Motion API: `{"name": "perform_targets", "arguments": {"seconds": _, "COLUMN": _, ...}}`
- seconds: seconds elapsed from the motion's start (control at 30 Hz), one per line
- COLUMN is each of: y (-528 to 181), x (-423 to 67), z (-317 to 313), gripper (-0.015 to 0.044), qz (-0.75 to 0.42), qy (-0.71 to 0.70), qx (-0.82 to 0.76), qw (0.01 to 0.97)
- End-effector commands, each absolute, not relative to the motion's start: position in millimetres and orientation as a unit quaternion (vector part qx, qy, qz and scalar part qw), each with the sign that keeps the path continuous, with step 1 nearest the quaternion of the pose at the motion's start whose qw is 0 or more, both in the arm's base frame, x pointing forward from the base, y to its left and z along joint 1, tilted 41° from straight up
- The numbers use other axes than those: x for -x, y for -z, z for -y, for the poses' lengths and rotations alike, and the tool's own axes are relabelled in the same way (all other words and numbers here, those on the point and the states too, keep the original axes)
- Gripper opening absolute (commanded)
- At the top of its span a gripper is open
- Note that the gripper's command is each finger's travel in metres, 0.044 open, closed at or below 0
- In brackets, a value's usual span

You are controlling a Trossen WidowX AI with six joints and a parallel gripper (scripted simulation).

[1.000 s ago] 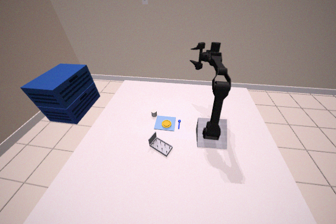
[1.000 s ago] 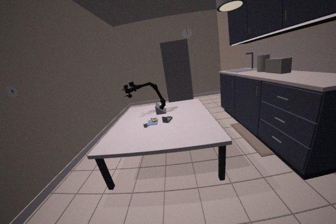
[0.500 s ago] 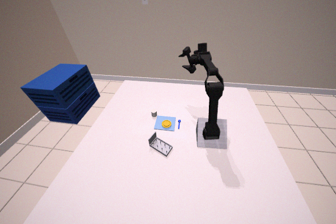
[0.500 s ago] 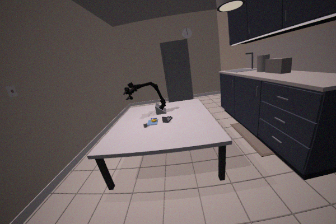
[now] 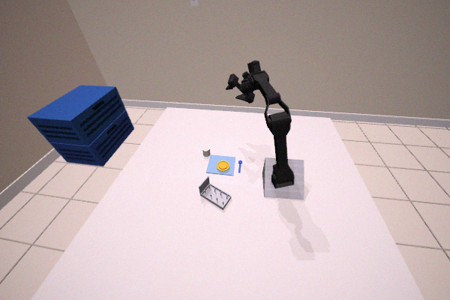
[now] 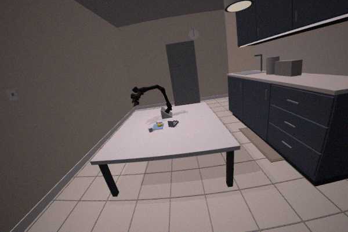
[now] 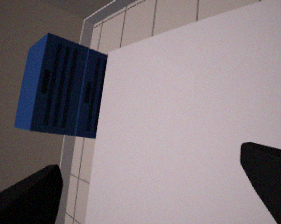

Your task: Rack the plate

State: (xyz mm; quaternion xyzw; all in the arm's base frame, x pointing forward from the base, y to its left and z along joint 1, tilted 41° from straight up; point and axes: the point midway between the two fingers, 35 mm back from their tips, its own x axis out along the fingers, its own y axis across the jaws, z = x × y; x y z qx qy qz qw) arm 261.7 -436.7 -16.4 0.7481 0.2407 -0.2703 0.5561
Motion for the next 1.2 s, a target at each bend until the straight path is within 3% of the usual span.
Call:
{"name": "perform_targets", "arguments": {"seconds": 0.0, "y": 16.1, "x": -274.0, "z": 414.5, "gripper": 0.0400, "qz": -0.291, "qy": 0.254, "qx": -0.717, "qw": 0.581}}
{"name": "perform_targets", "arguments": {"seconds": 1.17, "y": -21.2, "x": -318.6, "z": 232.7, "gripper": 0.0400, "qz": -0.603, "qy": -0.048, "qx": -0.392, "qw": 0.693}}
